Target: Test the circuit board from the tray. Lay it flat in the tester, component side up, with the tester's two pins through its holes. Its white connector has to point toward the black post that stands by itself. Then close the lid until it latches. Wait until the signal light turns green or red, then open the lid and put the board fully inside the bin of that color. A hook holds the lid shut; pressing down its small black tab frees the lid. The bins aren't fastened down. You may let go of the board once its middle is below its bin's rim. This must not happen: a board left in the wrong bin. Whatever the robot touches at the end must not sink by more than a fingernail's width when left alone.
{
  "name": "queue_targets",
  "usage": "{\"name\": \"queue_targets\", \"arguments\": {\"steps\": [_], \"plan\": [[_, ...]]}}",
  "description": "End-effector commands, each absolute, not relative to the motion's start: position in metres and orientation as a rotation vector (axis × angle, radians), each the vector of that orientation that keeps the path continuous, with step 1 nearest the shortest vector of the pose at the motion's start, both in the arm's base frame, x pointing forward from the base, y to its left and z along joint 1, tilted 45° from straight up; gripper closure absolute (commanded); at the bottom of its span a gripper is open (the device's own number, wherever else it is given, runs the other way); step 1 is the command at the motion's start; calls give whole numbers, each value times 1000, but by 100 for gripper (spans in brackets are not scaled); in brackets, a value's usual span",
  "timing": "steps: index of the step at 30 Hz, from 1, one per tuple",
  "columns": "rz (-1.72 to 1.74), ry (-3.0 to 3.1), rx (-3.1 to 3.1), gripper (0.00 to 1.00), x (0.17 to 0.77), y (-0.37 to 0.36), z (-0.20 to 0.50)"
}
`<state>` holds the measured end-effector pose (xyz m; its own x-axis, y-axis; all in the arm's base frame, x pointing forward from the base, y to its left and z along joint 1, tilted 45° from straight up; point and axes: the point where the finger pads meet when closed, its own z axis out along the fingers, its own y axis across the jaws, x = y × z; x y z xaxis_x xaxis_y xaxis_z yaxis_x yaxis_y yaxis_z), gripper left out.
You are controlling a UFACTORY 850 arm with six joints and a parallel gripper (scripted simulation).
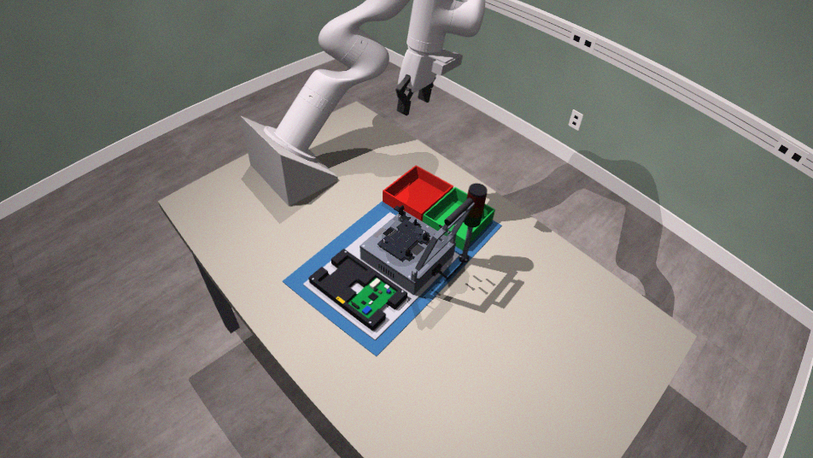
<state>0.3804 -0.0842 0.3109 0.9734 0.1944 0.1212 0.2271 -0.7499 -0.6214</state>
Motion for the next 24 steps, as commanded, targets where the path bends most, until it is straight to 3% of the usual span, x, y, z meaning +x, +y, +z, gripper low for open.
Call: {"name": "queue_targets", "arguments": {"steps": [1, 24], "plan": [[-144, -492, -2394, 0, 411, -107, 300], [-461, -1213, -2133, 0, 507, -190, 221]]}}
